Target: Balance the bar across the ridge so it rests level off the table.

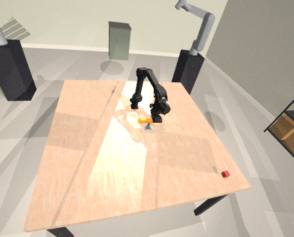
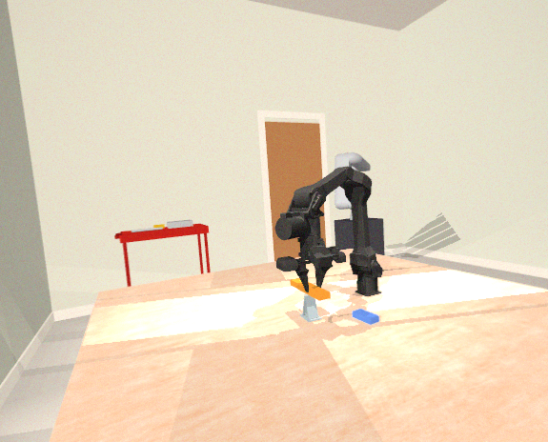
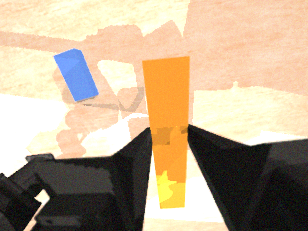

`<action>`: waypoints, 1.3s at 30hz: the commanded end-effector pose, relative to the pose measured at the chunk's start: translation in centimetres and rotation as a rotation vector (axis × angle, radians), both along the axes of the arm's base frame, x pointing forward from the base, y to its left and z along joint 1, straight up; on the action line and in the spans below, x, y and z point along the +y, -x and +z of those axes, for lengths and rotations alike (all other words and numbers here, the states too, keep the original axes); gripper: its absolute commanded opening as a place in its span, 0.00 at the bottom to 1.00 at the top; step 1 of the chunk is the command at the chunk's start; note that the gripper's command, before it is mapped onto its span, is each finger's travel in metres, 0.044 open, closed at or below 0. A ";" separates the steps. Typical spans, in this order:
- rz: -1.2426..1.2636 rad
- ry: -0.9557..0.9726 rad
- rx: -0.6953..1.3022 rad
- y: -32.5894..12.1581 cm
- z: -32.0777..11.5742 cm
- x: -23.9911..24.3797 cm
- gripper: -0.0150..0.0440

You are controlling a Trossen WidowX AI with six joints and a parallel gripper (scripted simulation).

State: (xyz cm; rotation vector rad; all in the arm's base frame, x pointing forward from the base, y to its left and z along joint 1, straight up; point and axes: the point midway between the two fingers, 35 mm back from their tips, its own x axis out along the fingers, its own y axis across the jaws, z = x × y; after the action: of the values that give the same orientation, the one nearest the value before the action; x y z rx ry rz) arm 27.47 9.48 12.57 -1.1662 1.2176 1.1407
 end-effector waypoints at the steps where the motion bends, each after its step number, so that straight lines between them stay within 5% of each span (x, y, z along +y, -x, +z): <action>1: -0.002 -0.004 0.001 0.0 -0.1 0.1 0.25; 39: -0.002 -0.004 0.001 0.0 -0.4 0.1 0.25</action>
State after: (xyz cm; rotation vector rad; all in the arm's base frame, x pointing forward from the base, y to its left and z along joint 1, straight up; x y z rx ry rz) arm 27.47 9.47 12.26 -1.1659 1.2176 1.1403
